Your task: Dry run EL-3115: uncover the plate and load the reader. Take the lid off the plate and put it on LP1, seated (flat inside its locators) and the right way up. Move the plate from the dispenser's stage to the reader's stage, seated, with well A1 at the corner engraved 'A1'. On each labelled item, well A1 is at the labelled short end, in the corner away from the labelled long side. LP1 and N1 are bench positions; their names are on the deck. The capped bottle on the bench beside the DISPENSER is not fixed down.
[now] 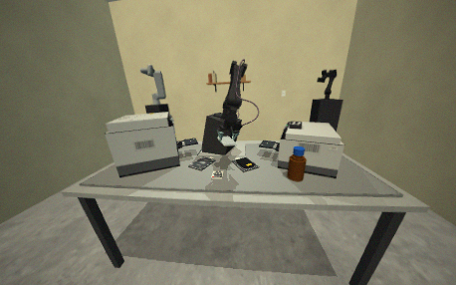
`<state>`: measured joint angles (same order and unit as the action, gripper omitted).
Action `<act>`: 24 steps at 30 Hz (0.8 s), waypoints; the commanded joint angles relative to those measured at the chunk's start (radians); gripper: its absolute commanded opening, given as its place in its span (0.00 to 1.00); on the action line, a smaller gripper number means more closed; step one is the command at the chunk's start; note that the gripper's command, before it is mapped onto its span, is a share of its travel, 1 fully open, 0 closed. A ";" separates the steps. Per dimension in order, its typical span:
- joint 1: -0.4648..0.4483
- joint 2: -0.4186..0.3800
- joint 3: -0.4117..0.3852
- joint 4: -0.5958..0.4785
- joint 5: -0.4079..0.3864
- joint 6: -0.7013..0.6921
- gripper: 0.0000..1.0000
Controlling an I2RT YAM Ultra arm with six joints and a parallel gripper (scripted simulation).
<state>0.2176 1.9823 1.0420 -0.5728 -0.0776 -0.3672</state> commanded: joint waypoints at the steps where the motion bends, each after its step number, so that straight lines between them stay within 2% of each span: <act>1: -0.020 -0.006 0.036 -0.004 -0.003 0.033 0.86; 9: -0.084 0.014 0.034 0.005 -0.007 0.063 0.86; 14: -0.072 0.002 0.039 -0.014 -0.007 0.119 0.86; 24: -0.149 0.019 0.036 0.000 -0.009 0.148 0.86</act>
<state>0.1009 2.0064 1.0424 -0.5758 -0.0834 -0.2420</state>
